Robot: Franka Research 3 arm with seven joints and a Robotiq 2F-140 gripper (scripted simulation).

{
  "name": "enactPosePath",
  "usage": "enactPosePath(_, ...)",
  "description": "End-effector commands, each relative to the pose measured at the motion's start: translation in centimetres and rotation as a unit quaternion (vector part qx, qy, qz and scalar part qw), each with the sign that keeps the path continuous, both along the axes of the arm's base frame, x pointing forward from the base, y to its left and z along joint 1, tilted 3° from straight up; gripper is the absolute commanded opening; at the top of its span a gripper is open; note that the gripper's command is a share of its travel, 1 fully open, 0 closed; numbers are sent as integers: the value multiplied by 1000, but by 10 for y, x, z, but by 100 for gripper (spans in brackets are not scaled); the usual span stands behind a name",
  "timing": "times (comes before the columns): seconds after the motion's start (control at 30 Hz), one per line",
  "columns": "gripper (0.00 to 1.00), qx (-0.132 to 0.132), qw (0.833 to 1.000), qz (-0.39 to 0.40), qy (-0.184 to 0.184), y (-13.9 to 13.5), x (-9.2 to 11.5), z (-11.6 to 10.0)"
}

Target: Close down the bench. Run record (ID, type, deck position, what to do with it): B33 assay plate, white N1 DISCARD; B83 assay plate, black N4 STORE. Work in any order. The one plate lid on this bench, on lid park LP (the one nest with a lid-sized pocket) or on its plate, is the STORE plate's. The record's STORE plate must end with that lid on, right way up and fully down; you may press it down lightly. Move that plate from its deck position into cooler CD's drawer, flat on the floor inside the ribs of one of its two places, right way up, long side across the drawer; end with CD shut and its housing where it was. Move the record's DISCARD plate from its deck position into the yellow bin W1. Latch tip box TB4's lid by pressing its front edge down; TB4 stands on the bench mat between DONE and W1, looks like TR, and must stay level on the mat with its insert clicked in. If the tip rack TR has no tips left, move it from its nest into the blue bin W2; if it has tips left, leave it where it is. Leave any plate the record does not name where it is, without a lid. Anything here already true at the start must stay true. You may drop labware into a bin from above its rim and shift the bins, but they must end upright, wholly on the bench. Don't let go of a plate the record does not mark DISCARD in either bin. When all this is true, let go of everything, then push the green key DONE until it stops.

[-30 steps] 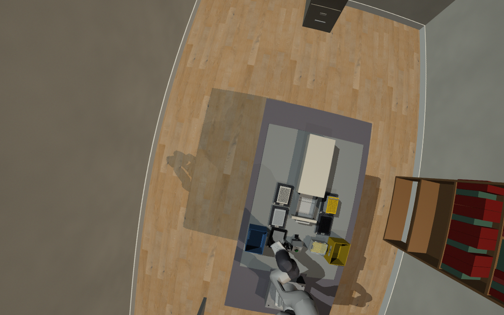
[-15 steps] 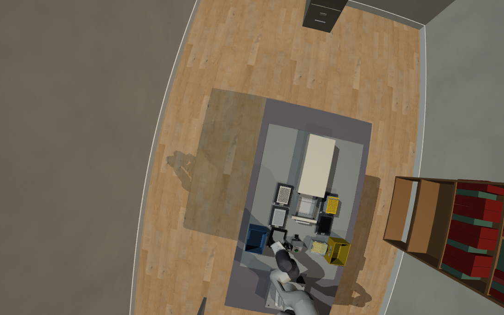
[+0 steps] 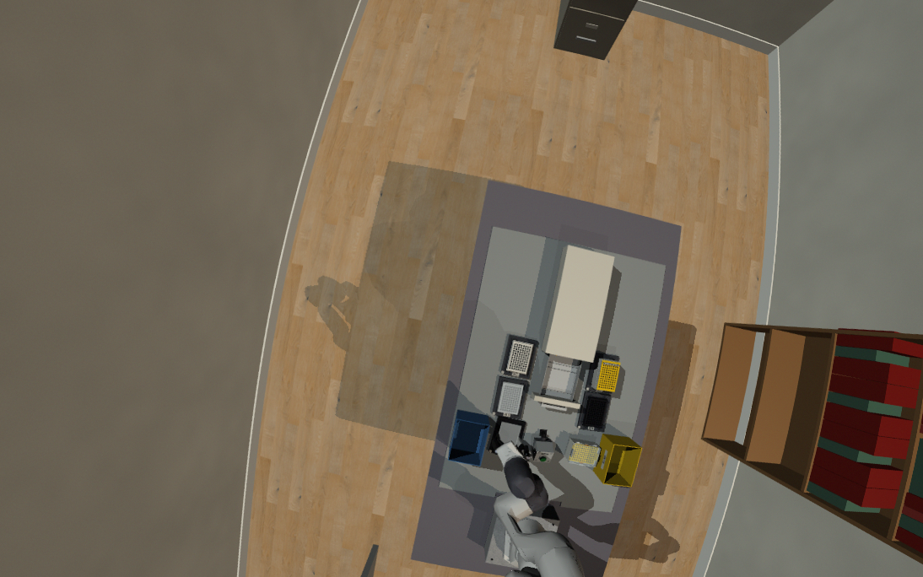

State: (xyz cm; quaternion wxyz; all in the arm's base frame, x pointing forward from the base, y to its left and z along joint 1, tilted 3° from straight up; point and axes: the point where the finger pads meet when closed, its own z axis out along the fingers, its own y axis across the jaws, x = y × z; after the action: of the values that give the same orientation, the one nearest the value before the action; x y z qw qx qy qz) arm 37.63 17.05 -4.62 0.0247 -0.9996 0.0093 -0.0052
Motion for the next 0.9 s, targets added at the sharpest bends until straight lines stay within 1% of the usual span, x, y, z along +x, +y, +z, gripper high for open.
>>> enactPosePath(0.0,0,1,1000,-2,-1,0,1,2)
enactPosePath(0.87,0,1,1000,-2,-1,0,1,9)
